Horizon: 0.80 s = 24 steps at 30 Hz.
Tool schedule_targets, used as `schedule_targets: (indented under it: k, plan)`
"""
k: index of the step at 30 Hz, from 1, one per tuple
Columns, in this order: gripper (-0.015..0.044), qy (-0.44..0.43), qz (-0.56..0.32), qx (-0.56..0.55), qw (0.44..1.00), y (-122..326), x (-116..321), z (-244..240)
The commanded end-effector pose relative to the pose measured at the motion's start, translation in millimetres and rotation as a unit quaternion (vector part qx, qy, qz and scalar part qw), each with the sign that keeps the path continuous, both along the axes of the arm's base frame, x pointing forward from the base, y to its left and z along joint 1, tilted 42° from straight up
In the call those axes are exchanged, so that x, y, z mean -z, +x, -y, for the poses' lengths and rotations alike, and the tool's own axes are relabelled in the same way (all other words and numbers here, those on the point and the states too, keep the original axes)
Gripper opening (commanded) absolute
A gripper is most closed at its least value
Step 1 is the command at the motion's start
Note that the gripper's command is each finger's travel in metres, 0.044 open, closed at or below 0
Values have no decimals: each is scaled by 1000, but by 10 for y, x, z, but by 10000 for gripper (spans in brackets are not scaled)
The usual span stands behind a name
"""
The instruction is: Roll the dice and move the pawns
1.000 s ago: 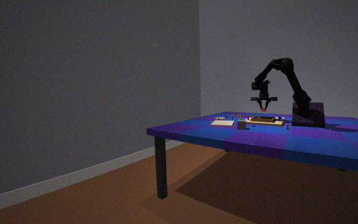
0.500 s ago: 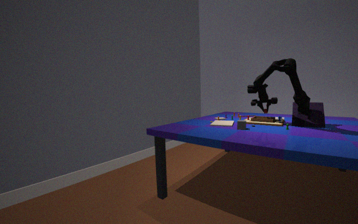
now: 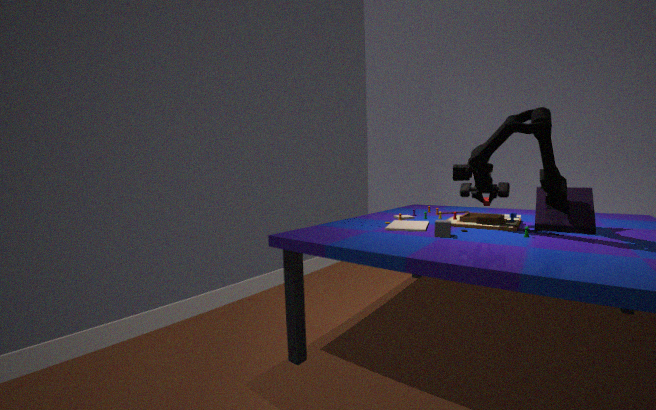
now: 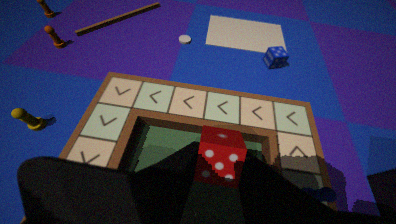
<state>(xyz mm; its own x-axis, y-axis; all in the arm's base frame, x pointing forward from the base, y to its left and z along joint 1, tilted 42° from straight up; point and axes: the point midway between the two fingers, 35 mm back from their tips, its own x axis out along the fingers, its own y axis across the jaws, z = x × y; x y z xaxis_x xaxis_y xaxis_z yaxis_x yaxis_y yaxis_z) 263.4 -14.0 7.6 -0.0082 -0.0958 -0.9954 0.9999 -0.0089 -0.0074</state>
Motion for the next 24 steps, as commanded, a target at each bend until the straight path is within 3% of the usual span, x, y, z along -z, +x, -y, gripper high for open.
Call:
schedule_targets:
  k: [1,5,20,24]
  plan:
    - [0,-12,7,7,1000,44,-143,47]
    - [0,-12,7,7,1000,116,-488,93]
    - [0,-10,12,9,1000,109,-472,82]
    - [105,-10,12,9,1000,109,-472,82]
